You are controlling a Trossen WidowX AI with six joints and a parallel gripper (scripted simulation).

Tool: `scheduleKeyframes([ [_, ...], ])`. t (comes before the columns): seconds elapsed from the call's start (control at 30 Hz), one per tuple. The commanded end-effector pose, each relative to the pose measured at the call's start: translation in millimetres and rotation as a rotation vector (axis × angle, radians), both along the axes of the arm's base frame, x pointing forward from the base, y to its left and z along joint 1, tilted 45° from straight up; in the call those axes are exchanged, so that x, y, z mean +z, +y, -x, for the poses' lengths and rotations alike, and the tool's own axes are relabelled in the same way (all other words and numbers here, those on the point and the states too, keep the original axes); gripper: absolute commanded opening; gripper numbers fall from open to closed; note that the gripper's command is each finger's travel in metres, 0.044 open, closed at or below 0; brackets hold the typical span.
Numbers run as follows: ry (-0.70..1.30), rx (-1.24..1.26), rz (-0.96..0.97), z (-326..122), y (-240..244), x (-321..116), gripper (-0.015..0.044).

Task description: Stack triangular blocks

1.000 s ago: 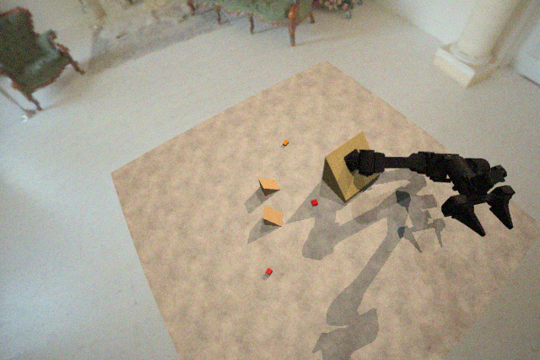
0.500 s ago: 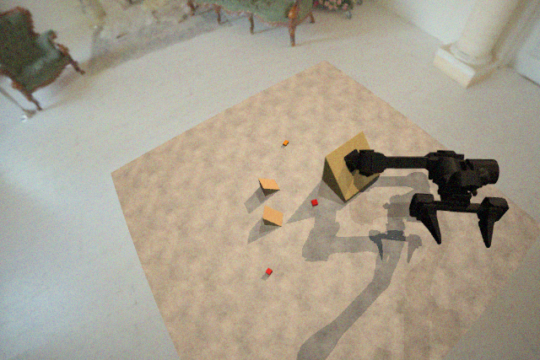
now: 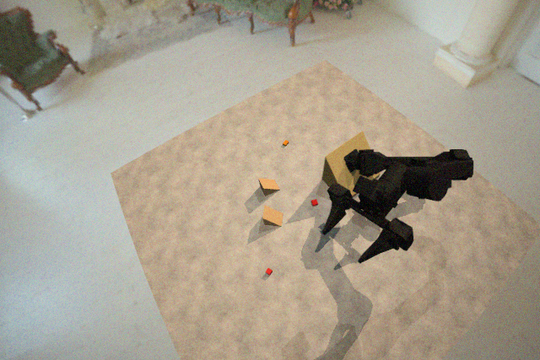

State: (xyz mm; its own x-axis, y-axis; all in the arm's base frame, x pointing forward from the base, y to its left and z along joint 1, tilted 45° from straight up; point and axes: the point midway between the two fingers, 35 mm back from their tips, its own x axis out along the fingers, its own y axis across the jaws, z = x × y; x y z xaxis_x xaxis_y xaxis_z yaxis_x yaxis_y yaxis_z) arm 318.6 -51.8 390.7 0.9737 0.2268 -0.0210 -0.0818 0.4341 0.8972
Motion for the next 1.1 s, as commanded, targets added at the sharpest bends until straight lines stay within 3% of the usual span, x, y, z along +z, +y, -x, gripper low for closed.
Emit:
scheduleKeyframes([
  [0.0, 0.226, 0.023, 0.014, -41.9, -17.8, -54.9, 0.044],
  [0.2, 0.511, 0.118, 0.042, -82.5, -30.5, -141.3, 0.044],
  [0.43, 0.805, 0.271, 0.023, -97.7, -33.8, -227.9, 0.044],
  [0.87, 1.294, 0.717, -0.171, -68.0, -15.2, -373.3, 0.044],
  [1.07, 1.362, 0.81, -0.236, -57.6, -9.1, -393.6, 0.044],
])
